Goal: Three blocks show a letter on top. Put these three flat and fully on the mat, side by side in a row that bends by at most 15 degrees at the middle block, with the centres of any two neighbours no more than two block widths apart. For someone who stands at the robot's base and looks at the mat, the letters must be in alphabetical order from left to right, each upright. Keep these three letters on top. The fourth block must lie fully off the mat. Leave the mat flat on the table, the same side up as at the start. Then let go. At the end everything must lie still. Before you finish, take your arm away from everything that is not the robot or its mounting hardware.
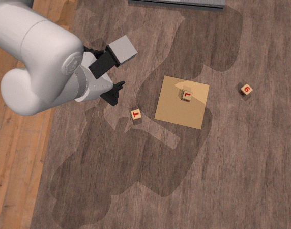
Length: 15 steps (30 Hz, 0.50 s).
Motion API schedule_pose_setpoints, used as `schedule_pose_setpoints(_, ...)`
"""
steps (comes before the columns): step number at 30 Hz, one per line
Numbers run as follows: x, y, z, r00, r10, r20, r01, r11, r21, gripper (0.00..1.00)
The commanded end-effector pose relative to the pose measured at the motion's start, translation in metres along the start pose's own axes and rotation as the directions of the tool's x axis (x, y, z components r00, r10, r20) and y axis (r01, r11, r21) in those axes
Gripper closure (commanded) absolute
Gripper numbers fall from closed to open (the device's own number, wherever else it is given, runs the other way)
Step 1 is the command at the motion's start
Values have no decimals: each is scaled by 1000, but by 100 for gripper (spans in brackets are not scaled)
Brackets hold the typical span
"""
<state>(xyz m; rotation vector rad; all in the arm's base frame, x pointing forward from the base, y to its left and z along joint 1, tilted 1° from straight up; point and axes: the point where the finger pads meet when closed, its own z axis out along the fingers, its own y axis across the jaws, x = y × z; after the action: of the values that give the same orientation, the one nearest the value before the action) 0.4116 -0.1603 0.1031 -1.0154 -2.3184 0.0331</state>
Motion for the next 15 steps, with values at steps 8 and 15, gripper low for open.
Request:
schedule_pose_setpoints(8, 0, 0, -2, 1000, 0, 4, 0, 1000, -2, 0)
schedule_pose_setpoints(15, -1, 0, -2, 1000, -7, 11, 7, 1000, -6, 0)
